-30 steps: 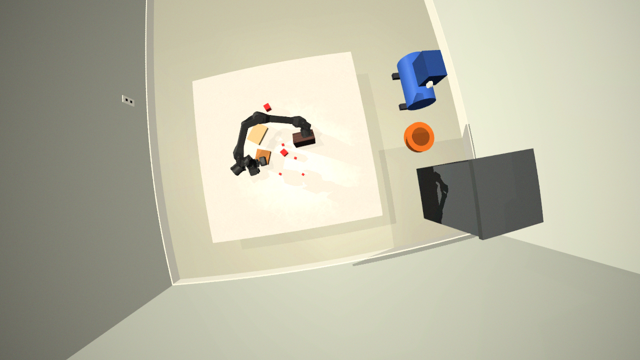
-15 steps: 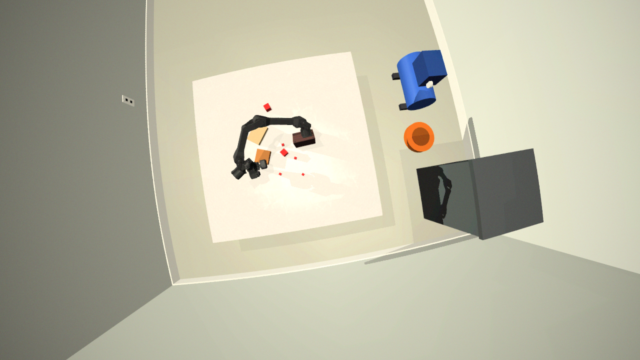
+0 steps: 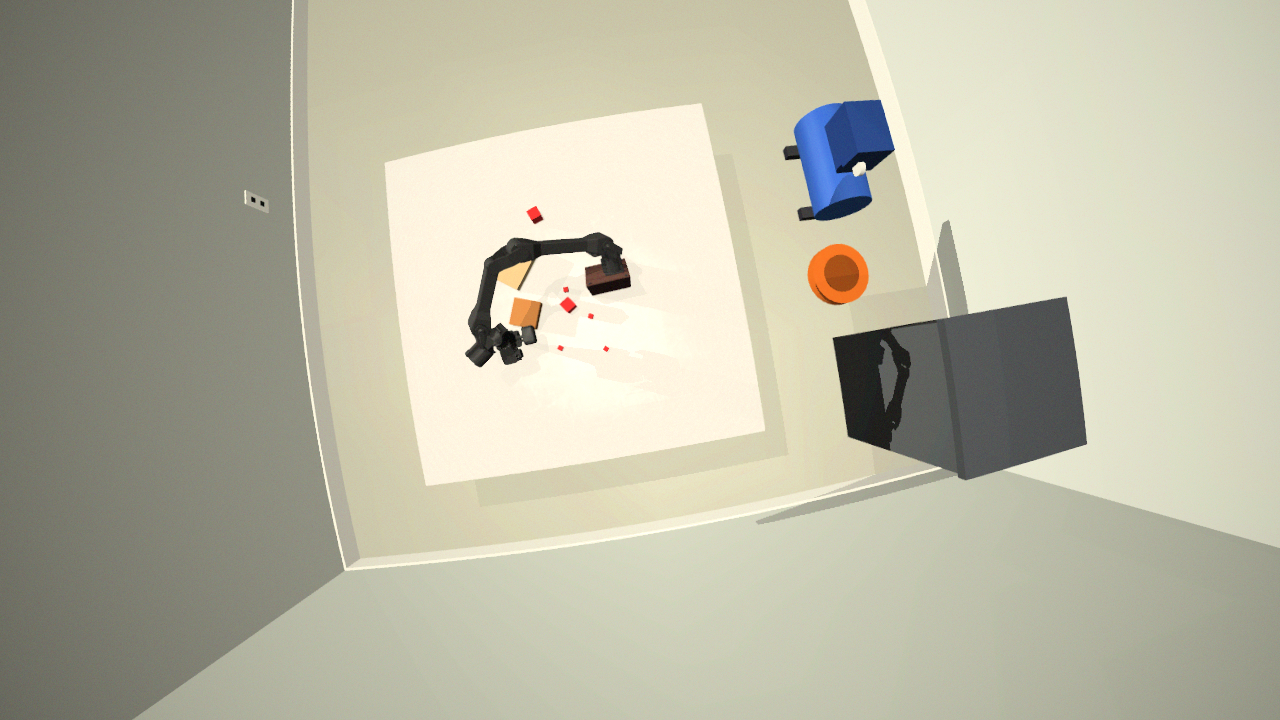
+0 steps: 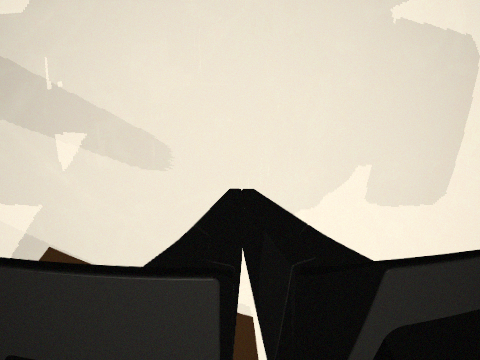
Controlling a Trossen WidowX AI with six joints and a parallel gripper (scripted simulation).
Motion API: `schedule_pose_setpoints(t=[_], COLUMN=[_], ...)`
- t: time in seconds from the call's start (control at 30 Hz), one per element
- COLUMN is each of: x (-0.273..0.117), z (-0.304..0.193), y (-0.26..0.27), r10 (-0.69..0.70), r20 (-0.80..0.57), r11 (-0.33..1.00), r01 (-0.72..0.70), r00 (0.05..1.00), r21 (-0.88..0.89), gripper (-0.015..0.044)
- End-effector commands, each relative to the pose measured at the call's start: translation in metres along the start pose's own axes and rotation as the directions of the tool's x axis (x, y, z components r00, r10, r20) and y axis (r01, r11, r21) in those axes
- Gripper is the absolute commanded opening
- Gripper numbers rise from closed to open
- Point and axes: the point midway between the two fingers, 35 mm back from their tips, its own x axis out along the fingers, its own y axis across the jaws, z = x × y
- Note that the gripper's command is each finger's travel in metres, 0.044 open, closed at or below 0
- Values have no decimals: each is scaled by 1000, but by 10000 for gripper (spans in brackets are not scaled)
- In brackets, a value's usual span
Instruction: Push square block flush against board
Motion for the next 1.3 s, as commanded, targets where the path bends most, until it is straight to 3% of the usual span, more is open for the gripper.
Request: schedule_pose_setpoints(t=[0.0, 0.13, 0.33, 0.73, 0.9, 1.07, 1.27], x=[-13, -54, -54, -54, -54, -2, 1], z=[0, 0, -2, -34, -36, -36, -37], y=[-1, 0, -1, -7, -8, -8, -8], r10=[-1, 3, 3, 3, 3, 3, 3], r20=[4, 3, 3, 1, 1, -1, -1], r11=[1000, 1000, 1000, 919, 910, 910, 910], r01=[1, -3, -3, -3, -3, -2, -2], r00=[1000, 1000, 1000, 1000, 1000, 1000, 1000], r21=[4, -3, 18, 394, 414, 414, 414], gripper=[0, 0, 0, 0, 0, 0, 0])
